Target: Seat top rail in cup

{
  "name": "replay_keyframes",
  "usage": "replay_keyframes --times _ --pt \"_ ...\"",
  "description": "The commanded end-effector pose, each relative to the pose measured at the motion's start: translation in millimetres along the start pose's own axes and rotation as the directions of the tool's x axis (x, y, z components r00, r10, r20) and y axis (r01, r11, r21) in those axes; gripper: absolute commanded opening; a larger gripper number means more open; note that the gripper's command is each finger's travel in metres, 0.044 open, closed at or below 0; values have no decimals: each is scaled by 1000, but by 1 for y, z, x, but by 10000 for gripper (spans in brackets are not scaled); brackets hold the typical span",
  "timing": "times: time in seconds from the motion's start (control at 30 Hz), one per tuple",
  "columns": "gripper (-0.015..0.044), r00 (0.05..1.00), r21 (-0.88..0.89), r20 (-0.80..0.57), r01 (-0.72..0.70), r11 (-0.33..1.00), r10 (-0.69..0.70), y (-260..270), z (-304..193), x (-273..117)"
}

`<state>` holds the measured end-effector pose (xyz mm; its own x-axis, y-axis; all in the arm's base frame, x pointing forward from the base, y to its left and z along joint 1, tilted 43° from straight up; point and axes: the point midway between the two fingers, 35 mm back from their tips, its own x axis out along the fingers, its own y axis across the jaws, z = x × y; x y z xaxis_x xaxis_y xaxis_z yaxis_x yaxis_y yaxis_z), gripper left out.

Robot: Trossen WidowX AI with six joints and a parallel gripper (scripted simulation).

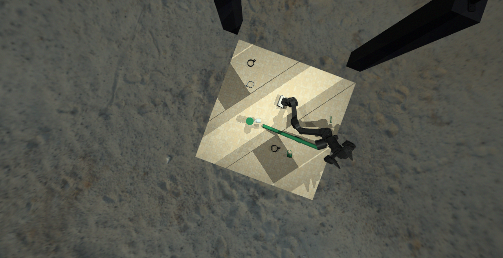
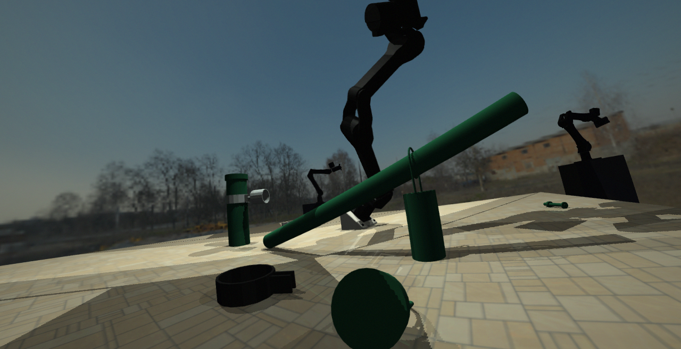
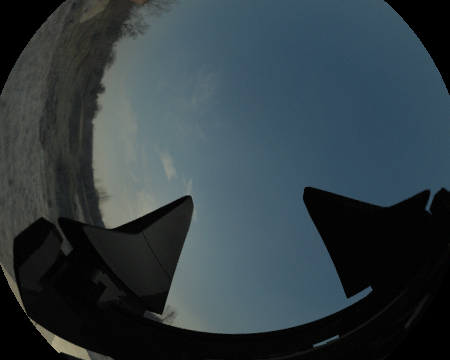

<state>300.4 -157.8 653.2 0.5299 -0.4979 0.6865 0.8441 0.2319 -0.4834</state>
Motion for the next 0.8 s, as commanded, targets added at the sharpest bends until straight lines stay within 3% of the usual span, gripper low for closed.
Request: replay_keyframes --times 0.0,0.2,0.4,0.77 --pt "426 1000 -3 0 4 1000 -4 -1 0 0" --pt "440 986 -166 5 167 972 -168 -63 -9 -4" --pt "440 919 -402 52 377 834 -391 -148 -7 -25" --pt "440 682 -735 257 598 320 -685 -266 44 -103"
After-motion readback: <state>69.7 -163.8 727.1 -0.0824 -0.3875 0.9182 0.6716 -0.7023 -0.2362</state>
